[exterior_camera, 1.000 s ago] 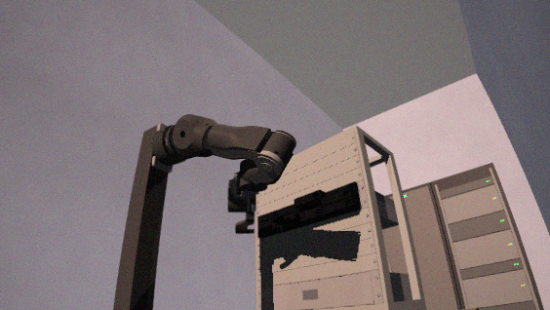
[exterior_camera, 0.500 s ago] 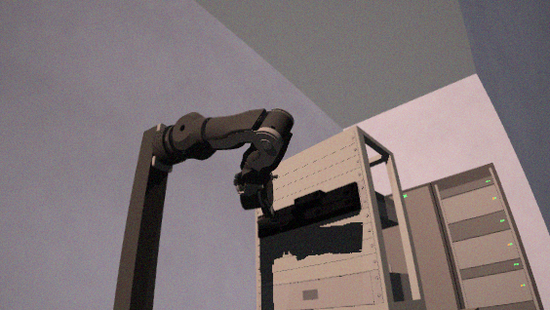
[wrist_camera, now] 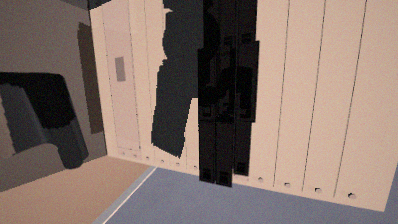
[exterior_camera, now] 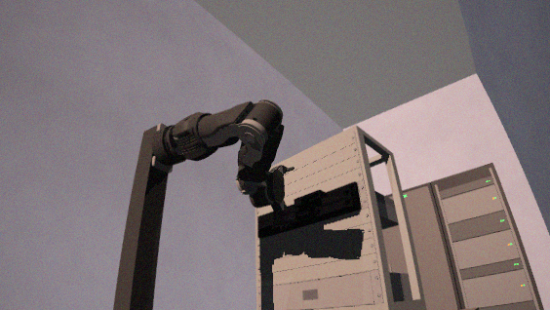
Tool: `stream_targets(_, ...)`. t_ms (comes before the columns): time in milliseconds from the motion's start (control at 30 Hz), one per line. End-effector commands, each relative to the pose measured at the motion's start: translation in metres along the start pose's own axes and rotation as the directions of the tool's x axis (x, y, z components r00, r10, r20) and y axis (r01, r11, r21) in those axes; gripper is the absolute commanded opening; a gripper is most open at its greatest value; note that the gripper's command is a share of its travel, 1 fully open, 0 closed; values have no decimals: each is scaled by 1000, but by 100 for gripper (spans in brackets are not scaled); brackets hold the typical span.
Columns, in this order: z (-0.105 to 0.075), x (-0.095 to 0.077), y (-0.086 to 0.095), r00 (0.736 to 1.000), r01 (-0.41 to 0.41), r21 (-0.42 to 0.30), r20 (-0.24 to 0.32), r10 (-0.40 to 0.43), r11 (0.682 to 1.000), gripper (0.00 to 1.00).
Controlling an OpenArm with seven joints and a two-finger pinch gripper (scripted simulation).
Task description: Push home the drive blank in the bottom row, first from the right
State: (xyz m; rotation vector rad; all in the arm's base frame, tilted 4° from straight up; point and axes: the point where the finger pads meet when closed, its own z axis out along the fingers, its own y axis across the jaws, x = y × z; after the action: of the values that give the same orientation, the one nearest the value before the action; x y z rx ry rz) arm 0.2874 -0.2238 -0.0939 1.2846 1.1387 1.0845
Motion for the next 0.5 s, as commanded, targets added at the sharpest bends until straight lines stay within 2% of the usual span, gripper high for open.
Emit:
stream_targets(0,0,-2,2,999,32,9,30,-32,999,100)
stream_targets(233,-5,-18,-1,994,37,16,100,-39,999,100)
stream_targets(467,-7,-23,-2,992,39,20,122,-41,999,100)
